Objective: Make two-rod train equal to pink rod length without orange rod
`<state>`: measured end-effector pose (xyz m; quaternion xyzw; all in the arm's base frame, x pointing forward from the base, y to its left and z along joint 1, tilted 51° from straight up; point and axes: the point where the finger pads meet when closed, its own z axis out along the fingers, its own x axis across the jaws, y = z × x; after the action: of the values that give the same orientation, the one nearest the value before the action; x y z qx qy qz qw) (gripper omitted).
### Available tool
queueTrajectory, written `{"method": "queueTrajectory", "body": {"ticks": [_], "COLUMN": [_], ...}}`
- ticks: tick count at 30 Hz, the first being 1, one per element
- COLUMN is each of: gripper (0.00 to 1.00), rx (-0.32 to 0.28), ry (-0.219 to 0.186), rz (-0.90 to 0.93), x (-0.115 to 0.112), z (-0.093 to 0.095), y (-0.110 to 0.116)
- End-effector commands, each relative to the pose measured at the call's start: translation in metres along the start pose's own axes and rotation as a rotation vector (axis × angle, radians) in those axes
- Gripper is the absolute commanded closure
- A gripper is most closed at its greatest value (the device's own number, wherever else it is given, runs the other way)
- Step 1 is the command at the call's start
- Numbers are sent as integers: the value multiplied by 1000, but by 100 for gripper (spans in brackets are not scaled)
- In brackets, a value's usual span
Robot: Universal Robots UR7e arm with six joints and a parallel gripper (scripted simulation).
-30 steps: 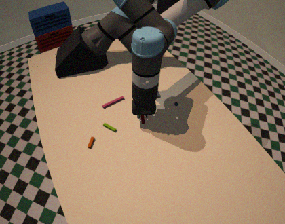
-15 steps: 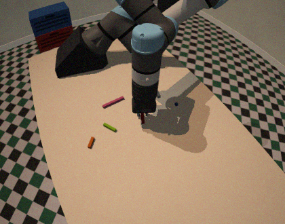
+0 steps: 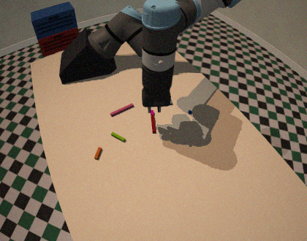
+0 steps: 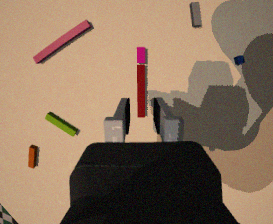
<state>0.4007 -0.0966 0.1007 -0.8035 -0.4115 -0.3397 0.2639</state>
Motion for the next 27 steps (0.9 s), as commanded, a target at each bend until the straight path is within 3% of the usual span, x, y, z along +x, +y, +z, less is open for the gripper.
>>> {"method": "queueTrajectory", "body": {"ticks": [1, 5, 6, 27], "gripper": [46, 46, 0, 0], "rx": [6, 6, 6, 9], "ry": [1, 1, 1, 3], "rz": [-1, -1, -1, 1], "x": [0, 0, 0, 0], "z": [-13, -15, -15, -14], "y": [-2, -2, -2, -3]}}
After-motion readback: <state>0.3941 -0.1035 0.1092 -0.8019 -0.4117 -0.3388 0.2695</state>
